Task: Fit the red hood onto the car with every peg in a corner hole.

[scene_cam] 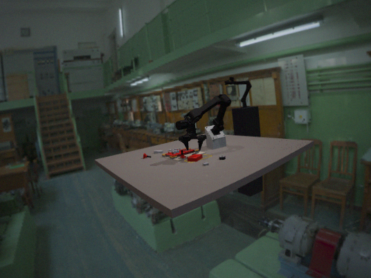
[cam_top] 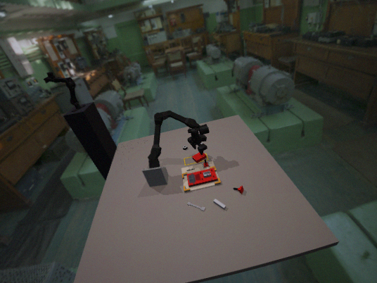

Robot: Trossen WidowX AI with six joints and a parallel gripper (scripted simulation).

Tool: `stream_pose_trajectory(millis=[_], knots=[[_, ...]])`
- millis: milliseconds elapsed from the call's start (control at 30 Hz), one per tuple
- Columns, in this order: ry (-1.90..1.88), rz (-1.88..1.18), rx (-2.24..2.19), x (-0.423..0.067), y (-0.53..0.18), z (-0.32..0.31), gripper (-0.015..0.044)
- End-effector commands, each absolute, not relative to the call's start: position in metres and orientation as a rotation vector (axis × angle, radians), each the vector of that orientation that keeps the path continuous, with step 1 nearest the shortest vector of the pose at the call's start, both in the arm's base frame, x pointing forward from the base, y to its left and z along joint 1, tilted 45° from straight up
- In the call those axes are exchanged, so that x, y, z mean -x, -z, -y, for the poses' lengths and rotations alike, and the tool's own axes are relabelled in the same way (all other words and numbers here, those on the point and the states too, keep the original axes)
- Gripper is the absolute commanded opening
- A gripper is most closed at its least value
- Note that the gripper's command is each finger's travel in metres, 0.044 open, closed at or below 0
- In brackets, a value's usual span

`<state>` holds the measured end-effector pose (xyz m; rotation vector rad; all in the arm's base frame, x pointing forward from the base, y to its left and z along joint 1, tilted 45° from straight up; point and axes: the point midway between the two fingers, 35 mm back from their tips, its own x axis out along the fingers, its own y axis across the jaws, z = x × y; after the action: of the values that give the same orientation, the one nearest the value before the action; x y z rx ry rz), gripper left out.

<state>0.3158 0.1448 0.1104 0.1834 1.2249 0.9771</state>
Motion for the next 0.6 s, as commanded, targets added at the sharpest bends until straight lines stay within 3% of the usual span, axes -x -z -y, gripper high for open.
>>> stream_pose_trajectory(millis=[0,567], knots=[[-0.974,-1.228,-0.188,-0.3155,-0.1076,-0.1462,0.0440],[-0.974,-1.228,-0.188,-0.3149,-0.0997,-0.1544,0.0440]])
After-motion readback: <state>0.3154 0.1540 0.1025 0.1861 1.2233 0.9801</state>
